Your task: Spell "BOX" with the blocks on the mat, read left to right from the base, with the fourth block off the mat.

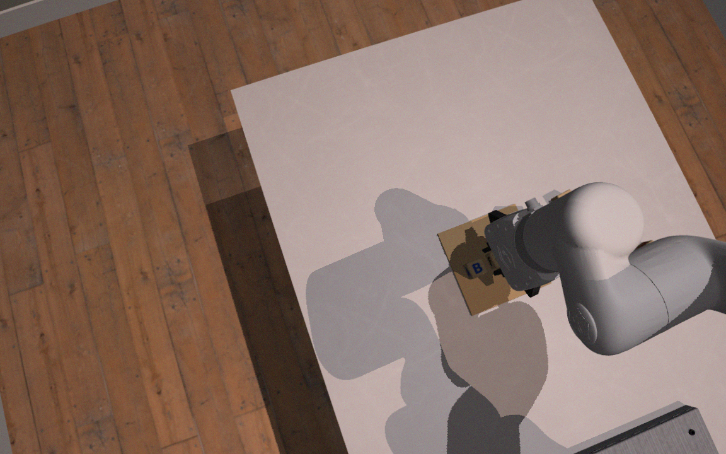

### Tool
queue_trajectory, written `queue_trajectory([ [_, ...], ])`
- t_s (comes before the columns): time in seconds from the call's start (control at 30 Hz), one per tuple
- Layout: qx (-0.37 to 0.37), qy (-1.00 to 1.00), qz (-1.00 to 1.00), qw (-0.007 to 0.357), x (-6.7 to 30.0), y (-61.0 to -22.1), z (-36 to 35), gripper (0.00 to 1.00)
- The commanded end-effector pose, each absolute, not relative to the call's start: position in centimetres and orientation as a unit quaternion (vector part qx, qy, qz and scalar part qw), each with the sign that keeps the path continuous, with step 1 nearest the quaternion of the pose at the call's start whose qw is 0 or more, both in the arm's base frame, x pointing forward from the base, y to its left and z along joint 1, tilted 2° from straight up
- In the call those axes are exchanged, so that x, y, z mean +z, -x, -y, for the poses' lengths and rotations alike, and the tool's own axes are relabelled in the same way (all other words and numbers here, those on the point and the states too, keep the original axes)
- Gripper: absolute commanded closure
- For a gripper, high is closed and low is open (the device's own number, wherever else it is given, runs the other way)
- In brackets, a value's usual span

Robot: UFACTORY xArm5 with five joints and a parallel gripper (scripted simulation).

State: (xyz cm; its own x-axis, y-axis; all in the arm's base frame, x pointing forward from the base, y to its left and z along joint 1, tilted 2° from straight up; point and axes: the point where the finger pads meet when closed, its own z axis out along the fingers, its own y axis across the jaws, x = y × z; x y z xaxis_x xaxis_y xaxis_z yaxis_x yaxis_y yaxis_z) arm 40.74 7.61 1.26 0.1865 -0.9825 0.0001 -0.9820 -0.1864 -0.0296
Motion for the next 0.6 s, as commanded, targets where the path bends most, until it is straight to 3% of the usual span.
queue_trajectory([
  [0.0, -0.011, 0.77, -0.638, 0.013, 1.36, -40.87, -7.63, 0.62],
  [0.03, -0.011, 0.77, -0.638, 0.013, 1.36, -40.87, -7.63, 0.58],
  [0.57, -0.011, 0.77, -0.638, 0.013, 1.88, -40.85, -7.61, 0.58],
])
